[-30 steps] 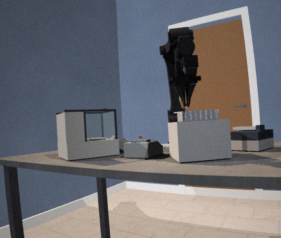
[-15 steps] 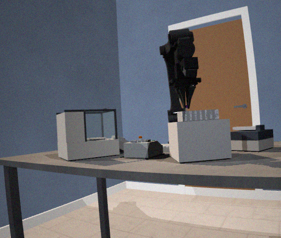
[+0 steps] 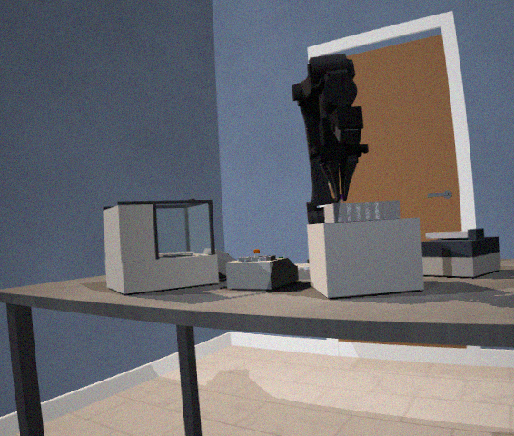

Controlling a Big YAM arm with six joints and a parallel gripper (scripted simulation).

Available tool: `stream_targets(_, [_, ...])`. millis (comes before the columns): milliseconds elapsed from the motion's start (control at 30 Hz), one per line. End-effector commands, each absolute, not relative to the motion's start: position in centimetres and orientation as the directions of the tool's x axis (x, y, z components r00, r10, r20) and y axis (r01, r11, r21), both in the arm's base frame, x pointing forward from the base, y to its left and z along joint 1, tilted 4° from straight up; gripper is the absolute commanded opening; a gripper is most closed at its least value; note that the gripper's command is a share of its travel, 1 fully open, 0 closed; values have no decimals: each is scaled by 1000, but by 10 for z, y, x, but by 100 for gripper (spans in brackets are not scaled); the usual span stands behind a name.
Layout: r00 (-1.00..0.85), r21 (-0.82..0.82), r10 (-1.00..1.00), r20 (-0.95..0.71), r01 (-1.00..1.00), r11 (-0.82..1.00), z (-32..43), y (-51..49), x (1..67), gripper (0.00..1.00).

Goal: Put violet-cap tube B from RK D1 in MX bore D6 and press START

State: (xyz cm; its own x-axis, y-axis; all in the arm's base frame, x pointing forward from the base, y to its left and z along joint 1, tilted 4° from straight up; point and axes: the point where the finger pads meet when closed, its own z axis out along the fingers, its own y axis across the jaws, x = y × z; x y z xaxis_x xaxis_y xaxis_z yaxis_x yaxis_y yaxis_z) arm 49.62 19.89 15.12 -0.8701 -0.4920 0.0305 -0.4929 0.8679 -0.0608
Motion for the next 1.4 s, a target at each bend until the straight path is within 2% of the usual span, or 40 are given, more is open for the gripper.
stream_targets(0, [-870, -58, -491, 34, -492, 868, 143, 196, 503, 9])
stream_targets(1367, [-871, -61, -491, 13, -491, 869, 151, 199, 511, 9])
